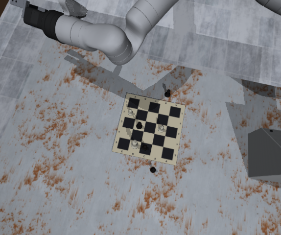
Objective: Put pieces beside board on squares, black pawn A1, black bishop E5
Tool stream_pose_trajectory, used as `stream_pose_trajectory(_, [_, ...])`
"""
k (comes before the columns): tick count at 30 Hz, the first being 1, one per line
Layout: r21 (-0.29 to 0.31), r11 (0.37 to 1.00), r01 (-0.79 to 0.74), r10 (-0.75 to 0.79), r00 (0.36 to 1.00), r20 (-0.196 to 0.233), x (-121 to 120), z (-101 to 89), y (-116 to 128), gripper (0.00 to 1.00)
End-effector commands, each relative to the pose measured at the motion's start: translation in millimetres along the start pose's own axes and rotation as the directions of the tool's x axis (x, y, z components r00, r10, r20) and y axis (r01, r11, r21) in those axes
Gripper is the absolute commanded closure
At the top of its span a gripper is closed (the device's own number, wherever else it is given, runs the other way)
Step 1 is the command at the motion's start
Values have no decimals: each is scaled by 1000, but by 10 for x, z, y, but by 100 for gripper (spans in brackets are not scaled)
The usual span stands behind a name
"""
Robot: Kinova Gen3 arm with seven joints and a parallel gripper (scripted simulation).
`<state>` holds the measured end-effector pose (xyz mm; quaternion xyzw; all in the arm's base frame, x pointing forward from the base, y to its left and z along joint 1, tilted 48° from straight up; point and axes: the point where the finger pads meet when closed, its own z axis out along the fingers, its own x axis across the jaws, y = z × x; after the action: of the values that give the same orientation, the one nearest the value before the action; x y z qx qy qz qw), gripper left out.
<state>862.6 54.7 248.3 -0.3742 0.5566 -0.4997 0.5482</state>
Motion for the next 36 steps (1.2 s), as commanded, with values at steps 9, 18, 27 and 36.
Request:
stream_pose_trajectory(9, [31,997,-64,67,991,-118,-355,-122,755,0])
stream_pose_trajectory(18, [61,994,-90,103,953,-285,-393,-506,1399,0])
stream_pose_trajectory(27, [66,994,-83,103,899,-425,-332,-1005,1954,0])
stream_pose_trajectory(36, [54,997,-55,76,827,-557,-203,-1631,2479,0])
